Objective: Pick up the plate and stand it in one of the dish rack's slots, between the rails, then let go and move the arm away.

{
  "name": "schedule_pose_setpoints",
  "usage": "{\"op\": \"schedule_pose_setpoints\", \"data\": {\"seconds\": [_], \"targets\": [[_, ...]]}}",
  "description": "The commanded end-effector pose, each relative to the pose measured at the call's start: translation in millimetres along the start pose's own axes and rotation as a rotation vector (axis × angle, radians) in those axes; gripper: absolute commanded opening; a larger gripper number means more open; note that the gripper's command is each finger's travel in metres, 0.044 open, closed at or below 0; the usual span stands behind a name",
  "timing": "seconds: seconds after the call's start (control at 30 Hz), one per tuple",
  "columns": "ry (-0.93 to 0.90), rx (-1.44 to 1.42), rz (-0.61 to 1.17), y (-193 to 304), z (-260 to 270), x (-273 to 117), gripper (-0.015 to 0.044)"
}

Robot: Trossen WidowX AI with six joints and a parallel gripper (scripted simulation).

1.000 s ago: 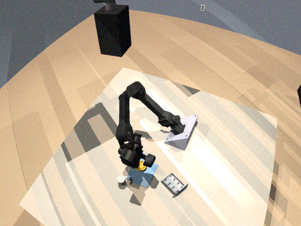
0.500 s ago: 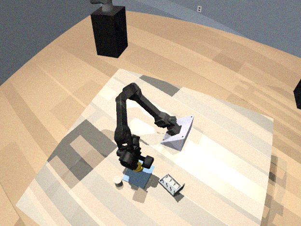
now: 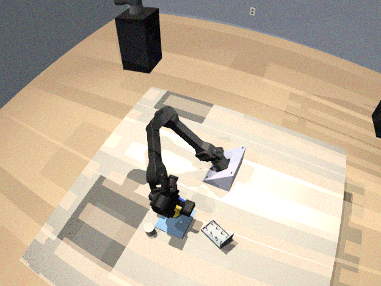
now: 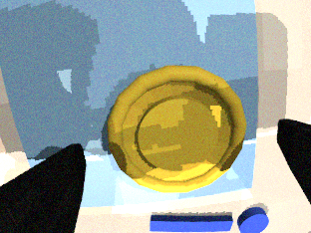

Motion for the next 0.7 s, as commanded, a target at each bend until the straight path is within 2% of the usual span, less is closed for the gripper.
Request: {"op": "schedule_pose_setpoints", "data": {"seconds": [0.0, 0.4, 0.47, 0.67], "targets": [[0.0, -0.008, 0.009, 3, 1, 10, 0.04], [0.004, -0.009, 0.009, 4, 1, 27, 0.04], [0.004, -0.009, 0.009, 4, 1, 27, 0.0357], [0.004, -0.009, 0.009, 4, 1, 27, 0.0357]]}}
Point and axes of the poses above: the point midway between the two fingers, 35 mm back from their tips, its own x axis out along the fingers, its own z axis across the jaws, y = z × x, the point moved 9 cm from there along -x, back along the fingers, and after that the axes turned 1 degree about x, right-handed, at the moved point
